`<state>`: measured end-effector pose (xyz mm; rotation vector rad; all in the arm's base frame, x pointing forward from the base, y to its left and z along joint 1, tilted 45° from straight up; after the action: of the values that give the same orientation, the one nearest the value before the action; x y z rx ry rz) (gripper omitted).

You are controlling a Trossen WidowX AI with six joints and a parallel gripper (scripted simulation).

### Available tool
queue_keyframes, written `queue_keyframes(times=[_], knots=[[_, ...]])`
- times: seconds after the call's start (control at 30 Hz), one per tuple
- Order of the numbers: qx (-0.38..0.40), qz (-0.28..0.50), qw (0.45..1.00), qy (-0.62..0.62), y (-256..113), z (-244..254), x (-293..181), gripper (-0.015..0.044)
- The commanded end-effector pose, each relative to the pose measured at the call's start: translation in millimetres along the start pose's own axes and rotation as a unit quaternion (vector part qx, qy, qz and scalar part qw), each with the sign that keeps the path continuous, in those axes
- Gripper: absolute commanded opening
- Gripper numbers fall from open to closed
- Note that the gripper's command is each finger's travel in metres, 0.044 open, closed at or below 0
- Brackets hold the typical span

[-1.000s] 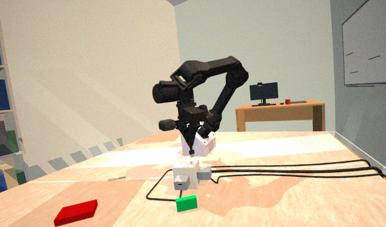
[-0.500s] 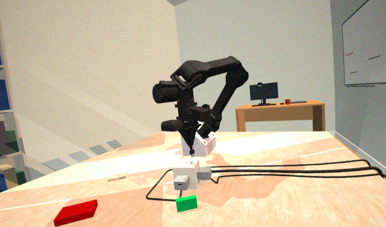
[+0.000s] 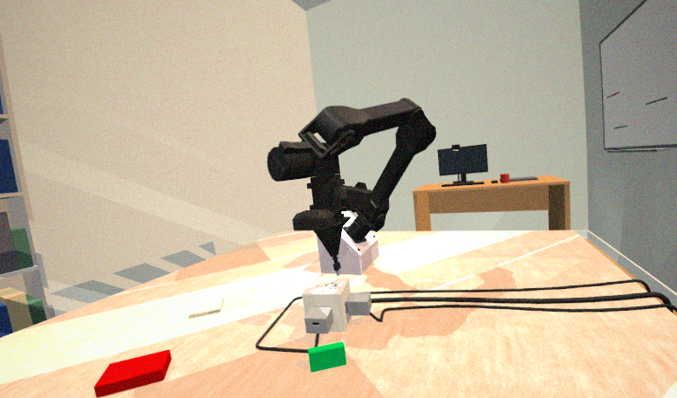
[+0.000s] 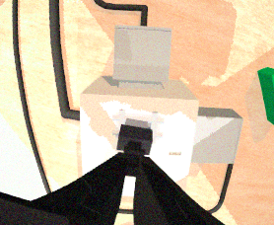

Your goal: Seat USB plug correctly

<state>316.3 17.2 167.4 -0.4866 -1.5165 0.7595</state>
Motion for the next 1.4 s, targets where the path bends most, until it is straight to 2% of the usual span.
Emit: queue_keyframes(times=[0.0, 1.37], knots=[[0.0, 0.0, 1.0, -0.018, 0.1, 0.0, -0.2, 0.0], [-0.001, 0.006, 1.0, -0.027, 3.6, -0.6, -0.5, 0.0]])
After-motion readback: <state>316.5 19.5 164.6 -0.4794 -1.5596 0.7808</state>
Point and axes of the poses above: the point midway between the two fingers, 35 mm back from their tips, its own y axis out along the fingers, its own z axis across the jaws, x = y × z, the point moved 8 cm from there along -y, back along the fingers, and after that the axes turned 7 degrees about y, right-handed, at the moved point
